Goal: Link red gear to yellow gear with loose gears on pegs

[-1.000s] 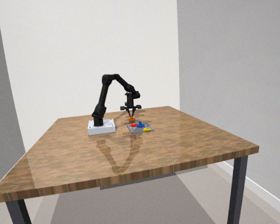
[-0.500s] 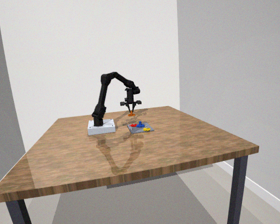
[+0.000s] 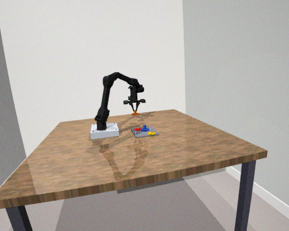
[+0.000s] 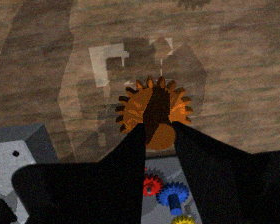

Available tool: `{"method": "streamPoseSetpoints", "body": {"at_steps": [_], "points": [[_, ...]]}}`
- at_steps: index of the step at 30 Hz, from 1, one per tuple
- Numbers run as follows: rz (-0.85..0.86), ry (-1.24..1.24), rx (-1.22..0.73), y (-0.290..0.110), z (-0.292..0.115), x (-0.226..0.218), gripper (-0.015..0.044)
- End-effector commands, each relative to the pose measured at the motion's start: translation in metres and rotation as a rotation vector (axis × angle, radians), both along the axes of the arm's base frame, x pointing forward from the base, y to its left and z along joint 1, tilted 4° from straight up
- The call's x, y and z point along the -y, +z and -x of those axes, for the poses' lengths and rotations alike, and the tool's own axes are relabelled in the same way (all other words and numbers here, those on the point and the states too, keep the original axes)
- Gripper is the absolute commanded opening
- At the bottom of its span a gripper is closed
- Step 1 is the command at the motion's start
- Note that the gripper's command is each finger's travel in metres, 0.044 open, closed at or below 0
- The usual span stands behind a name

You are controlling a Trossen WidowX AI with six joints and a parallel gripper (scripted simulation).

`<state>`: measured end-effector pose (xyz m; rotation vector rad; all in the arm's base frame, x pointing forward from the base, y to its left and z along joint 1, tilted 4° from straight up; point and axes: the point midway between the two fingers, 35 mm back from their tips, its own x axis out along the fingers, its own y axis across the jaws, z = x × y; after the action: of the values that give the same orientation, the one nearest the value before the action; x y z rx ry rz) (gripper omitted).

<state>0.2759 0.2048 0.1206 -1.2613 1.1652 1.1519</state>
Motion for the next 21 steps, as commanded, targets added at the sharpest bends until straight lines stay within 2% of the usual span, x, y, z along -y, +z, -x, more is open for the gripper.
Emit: {"method": "streamPoseSetpoints", "body": {"at_steps": [1, 15, 21], "points": [[-0.004, -0.006, 0.008, 0.012, 0.0, 0.0, 0.0], [-0.003, -0.006, 0.007, 0.049, 0.01, 0.004, 0.0], [-0.003, -0.006, 0.007, 0.049, 0.006, 0.009, 0.0]]}}
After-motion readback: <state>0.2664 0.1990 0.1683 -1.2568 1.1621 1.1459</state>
